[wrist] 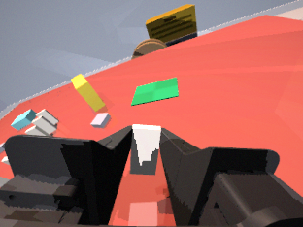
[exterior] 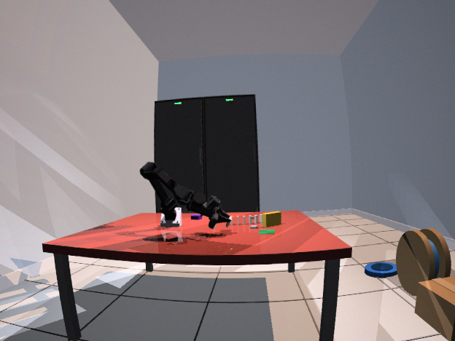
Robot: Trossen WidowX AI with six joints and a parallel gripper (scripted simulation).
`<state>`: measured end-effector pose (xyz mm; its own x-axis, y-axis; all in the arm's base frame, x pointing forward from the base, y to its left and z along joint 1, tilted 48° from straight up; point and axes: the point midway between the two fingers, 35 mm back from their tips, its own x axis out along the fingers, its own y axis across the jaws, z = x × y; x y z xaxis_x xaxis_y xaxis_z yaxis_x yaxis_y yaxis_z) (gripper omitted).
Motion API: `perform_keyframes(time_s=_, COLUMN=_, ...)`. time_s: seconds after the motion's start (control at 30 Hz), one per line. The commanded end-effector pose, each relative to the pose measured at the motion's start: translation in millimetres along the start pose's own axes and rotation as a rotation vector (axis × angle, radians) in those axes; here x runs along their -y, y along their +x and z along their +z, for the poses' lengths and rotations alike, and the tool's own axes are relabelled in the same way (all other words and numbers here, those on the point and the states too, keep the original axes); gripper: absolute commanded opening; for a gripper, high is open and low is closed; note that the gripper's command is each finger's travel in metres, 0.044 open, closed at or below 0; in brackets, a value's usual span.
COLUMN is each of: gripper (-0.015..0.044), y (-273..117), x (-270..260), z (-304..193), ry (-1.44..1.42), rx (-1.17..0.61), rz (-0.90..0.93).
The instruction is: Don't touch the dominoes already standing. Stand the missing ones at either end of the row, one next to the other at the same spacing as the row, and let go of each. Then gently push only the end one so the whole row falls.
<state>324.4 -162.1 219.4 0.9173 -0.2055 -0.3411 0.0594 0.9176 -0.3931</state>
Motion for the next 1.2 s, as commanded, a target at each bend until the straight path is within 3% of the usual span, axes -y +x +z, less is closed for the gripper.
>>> perform_keyframes(time_s=0.0, gripper=0.0107, y=-9, x=0, z=1, ry=-0.058, rx=0.081, rz=-0.006)
perform_keyframes(time_s=0.67, gripper=0.0107, y=-63, x=-14, z=2, ry=-0.422, rx=0.418, rz=-0.071)
perform_keyframes(time_s=1.17, gripper=0.0107, y=-65, x=-15, z=2, ry=-0.437, rx=0.427, rz=-0.074)
